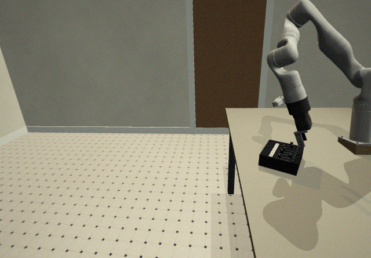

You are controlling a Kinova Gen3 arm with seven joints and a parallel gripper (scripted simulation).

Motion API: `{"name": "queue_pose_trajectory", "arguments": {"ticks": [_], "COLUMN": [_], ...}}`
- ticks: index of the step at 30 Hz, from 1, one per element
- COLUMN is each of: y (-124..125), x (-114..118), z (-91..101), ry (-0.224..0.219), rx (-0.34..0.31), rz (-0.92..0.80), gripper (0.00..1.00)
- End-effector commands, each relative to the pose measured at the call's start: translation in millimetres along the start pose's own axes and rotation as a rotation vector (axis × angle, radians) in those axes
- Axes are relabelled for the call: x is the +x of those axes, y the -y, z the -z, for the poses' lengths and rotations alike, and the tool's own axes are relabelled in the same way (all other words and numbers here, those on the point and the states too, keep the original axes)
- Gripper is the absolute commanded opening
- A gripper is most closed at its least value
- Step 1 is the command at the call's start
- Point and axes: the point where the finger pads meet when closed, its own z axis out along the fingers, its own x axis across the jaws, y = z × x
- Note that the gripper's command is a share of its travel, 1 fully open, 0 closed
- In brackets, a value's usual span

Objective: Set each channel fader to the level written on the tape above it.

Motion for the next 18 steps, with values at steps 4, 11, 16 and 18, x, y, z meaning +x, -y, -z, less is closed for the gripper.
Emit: {"name": "queue_pose_trajectory", "arguments": {"ticks": [4, 11, 16, 18], "y": [-0.1, -0.1, 1.3, 2.4], "x": [-0.4, -0.4, 0.0, 0.4], "z": [0.8, 0.8, 2.0, 3.1], "ry": [0.001, 0.001, 0.000, -0.001], "rx": [0.001, 0.002, 0.011, 0.019], "rz": [0.001, -0.001, -0.025, -0.046], "gripper": [1.00, 1.00, 1.00, 1.00]}}
